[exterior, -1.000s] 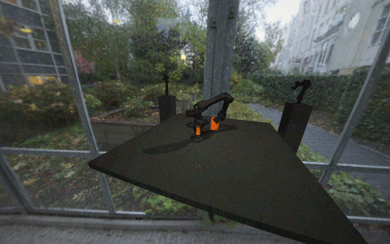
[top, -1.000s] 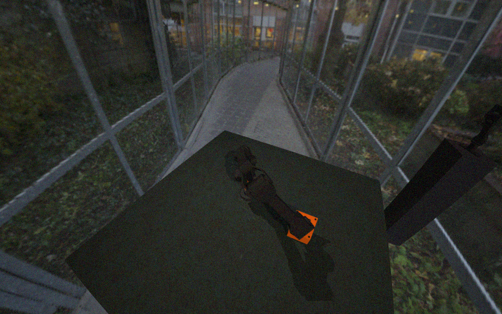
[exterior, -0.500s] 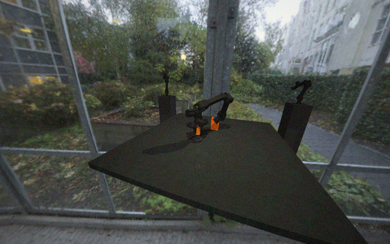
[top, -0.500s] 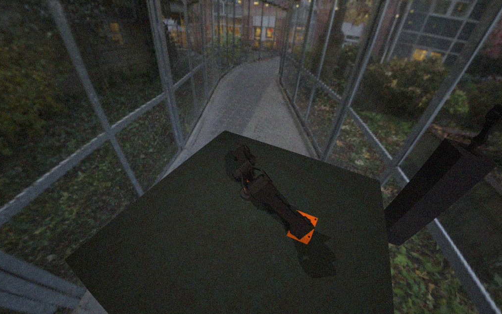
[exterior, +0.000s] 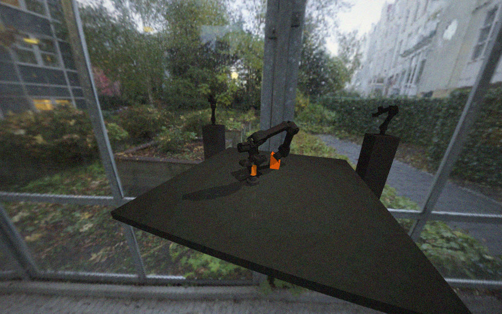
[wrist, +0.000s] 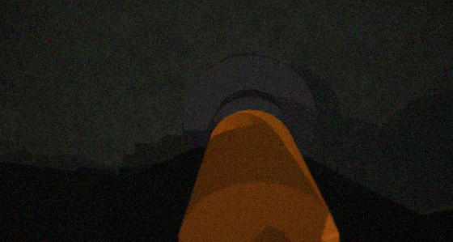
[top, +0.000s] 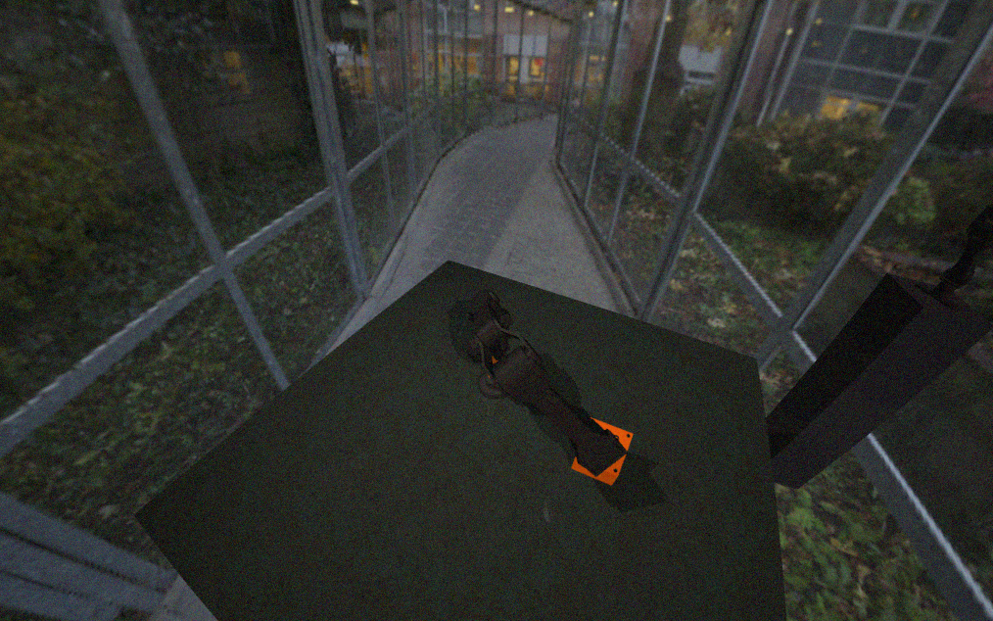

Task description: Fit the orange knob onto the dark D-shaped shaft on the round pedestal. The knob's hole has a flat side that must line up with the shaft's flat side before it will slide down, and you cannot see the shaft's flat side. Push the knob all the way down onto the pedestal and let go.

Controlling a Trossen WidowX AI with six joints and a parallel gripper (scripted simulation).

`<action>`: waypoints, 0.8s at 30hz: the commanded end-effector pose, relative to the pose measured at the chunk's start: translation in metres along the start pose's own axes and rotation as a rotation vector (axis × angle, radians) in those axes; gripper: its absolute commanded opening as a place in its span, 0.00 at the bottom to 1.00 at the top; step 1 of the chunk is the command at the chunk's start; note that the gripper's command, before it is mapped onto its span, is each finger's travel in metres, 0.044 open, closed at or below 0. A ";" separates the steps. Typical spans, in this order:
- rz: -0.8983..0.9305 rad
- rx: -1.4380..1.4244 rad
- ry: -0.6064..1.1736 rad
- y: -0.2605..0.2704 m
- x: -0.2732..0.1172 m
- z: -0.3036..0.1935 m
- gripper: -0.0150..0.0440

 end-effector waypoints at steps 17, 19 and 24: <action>-0.005 -0.213 0.001 -0.003 -0.006 0.003 0.25; -0.005 -0.213 0.001 -0.003 -0.006 0.003 0.25; -0.005 -0.213 0.001 -0.003 -0.004 0.002 0.25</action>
Point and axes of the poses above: the point midway between the two fingers, 35 mm back from their tips, its own x axis out along the fingers, its own y axis across the jaws, z = x × y, the point moved 4 cm from there along -x, back along the fingers, and after that the axes turned 11 degrees about -x, right-handed, at the moved point
